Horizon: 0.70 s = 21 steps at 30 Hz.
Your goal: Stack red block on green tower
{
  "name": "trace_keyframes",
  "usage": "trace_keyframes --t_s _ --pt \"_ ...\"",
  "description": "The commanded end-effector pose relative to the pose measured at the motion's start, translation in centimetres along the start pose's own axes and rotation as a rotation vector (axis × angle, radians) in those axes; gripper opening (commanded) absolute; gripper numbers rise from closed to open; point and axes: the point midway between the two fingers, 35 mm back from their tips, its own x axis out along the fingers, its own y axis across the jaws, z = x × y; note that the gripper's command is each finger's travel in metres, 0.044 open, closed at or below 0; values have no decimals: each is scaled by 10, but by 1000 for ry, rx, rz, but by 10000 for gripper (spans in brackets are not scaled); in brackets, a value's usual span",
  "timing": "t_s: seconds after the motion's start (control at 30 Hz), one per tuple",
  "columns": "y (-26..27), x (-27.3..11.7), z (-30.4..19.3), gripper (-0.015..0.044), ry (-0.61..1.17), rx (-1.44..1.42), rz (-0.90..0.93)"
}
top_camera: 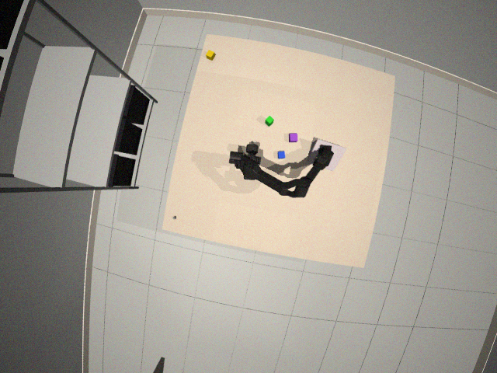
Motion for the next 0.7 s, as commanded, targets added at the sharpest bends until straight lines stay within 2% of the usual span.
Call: trace_keyframes --t_s 0.0,0.67 --pt "1 6 0 440 -1 0 2" --pt "2 34 -1 440 -1 0 4"
